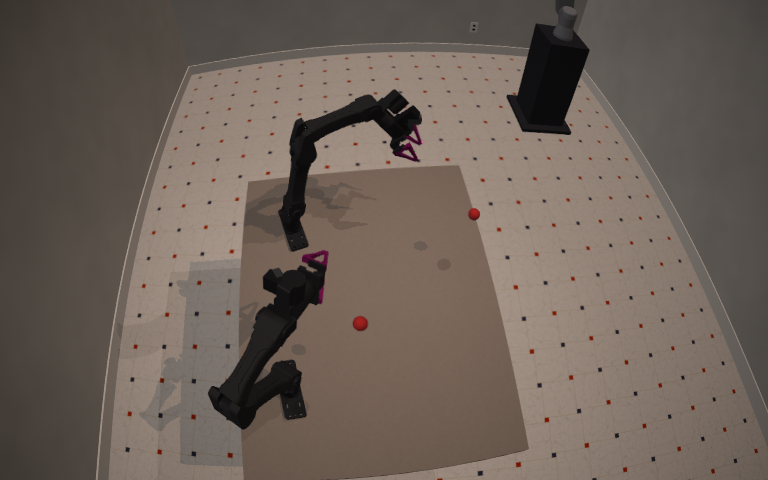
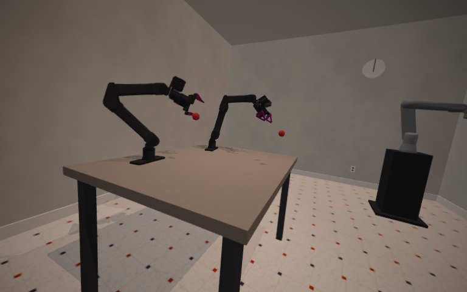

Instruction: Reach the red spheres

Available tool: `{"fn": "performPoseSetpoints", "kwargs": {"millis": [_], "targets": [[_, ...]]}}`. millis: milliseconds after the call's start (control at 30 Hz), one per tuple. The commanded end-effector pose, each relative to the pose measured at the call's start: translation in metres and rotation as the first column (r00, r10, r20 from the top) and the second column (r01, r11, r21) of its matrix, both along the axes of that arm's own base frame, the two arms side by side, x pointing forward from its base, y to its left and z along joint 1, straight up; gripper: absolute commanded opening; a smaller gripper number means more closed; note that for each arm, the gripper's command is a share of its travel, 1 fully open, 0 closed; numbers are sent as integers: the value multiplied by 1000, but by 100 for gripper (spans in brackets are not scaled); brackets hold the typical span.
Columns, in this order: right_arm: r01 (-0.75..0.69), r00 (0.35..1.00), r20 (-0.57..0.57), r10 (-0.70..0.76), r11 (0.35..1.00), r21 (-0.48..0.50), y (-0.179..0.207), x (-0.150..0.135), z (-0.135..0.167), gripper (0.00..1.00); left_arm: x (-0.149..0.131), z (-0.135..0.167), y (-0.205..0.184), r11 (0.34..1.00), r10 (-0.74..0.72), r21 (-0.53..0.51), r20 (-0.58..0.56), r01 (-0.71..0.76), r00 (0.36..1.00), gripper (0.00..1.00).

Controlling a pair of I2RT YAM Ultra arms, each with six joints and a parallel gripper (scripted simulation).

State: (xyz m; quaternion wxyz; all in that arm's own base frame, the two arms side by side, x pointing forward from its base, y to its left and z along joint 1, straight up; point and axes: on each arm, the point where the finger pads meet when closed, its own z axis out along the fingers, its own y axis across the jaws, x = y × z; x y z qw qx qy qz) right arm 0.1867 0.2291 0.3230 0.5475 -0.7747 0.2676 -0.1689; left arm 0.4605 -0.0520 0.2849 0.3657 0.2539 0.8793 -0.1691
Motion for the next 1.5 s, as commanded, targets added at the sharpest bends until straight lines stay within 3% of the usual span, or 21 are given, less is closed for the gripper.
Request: {"fn": "performPoseSetpoints", "kwargs": {"millis": [0, 200, 267, 500, 767, 833, 867, 967, 1200, 1467], "targets": [[124, 977, -185, -105, 988, 95, -17, 8, -8, 100, 27, 14, -20, 999, 22, 21, 65, -23, 998, 100], [365, 873, -409, -266, 913, 184, -49, 30, -19, 100, 56, -7, -68, 998, 40, 49, 52, -42, 998, 100], [365, 873, -409, -266, 913, 184, -49, 30, -19, 100, 56, -7, -68, 998, 40, 49, 52, -42, 998, 100], [656, 645, -670, -367, 716, 240, -91, 50, -31, 100, 80, -33, -135, 995, 67, 71, 55, -70, 996, 100], [874, 383, -863, -328, 431, 225, -132, 61, -43, 100, 90, -59, -207, 992, 96, 77, 73, -101, 993, 100], [874, 383, -863, -328, 431, 225, -132, 61, -43, 100, 90, -59, -207, 992, 96, 77, 73, -101, 993, 100], [906, 326, -900, -289, 367, 210, -136, 61, -44, 100, 91, -61, -214, 992, 99, 77, 76, -105, 992, 100], [940, 264, -932, -250, 283, 191, -146, 63, -46, 100, 91, -68, -233, 991, 106, 75, 82, -113, 991, 100], [973, 189, -964, -186, 169, 158, -160, 64, -50, 100, 89, -77, -258, 990, 117, 71, 92, -124, 989, 100], [977, 177, -969, -173, 149, 151, -162, 64, -51, 100, 88, -78, -263, 990, 119, 71, 94, -126, 988, 100]]}}
